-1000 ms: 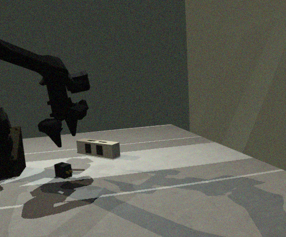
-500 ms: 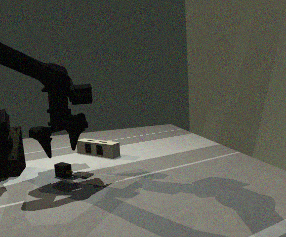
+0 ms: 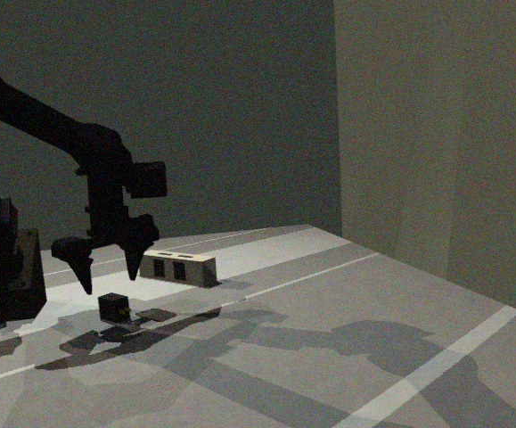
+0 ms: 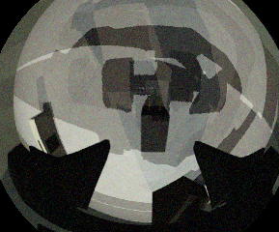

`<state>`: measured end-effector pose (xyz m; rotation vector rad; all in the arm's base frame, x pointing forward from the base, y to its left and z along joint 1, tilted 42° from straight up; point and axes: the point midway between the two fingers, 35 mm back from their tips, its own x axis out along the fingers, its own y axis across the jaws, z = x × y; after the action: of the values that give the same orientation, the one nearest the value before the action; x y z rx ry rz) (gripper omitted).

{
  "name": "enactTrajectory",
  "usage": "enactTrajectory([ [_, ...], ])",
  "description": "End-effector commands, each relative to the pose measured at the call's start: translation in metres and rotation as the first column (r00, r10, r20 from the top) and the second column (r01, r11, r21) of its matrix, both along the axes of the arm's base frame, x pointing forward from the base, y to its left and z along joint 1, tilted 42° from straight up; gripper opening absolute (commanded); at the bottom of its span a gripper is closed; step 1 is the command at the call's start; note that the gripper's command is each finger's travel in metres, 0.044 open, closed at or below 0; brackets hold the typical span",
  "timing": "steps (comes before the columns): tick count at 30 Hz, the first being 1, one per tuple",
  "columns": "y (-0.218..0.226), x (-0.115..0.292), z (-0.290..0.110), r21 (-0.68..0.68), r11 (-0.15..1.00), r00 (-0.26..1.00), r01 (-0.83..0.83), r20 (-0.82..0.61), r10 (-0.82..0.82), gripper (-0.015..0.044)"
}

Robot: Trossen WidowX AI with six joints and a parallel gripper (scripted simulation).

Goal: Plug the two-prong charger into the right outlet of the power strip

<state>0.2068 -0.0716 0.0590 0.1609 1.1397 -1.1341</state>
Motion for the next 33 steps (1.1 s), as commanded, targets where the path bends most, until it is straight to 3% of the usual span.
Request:
enactTrajectory([
  [1,-0.003,-0.001,-0.003,-0.004,1.000,1.000,-0.003,-0.006,0.003,0.0440],
  [32,-0.035,-0.002,-0.037,-0.006,1.000,1.000,-0.003,-0.006,0.003,0.0440],
  [33,-0.033,0.001,-0.034,-0.003,1.000,1.000,0.000,0.003,0.000,0.0414],
])
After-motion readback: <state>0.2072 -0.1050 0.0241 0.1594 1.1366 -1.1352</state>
